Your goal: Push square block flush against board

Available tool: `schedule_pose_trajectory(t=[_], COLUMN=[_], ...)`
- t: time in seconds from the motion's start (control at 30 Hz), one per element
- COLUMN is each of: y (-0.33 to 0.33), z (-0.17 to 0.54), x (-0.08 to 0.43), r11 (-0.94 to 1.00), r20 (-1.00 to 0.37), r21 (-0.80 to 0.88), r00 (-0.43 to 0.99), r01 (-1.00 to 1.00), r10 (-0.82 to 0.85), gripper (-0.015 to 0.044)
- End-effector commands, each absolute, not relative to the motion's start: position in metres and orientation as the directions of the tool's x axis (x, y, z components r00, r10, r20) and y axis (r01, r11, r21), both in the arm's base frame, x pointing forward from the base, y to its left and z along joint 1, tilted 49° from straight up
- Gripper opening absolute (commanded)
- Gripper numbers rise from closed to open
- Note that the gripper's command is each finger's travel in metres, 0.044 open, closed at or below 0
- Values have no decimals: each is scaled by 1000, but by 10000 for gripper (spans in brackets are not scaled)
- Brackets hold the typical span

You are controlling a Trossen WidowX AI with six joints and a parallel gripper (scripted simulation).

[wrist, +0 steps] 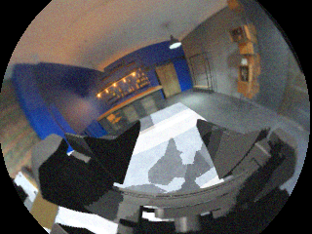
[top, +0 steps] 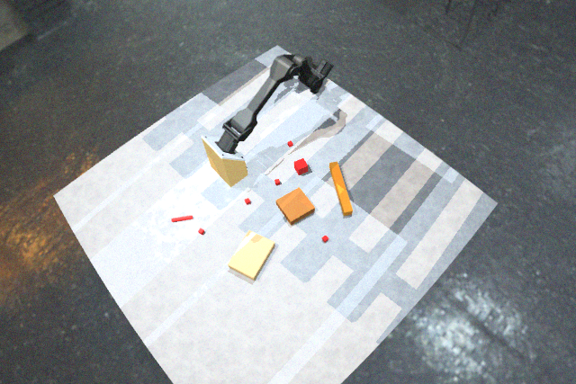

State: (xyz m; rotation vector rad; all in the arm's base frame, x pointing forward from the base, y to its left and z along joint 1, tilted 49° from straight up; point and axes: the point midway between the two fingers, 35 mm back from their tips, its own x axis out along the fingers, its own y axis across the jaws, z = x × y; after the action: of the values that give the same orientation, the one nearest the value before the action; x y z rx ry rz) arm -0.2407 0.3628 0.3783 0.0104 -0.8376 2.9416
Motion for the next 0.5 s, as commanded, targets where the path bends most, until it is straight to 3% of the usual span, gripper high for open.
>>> schedule_pose_trajectory(t=[0.0, 0.17, 0.47], y=[363, 370, 408], z=[378, 377, 366], x=[-241, -230, -151], r11=[-847, -848, -820], r20=[29, 26, -6], r21=[-526, -517, -460], r00=[-997, -992, -922], r01=[-82, -117, -342], r10=[78, 121, 388], gripper=[374, 242, 6])
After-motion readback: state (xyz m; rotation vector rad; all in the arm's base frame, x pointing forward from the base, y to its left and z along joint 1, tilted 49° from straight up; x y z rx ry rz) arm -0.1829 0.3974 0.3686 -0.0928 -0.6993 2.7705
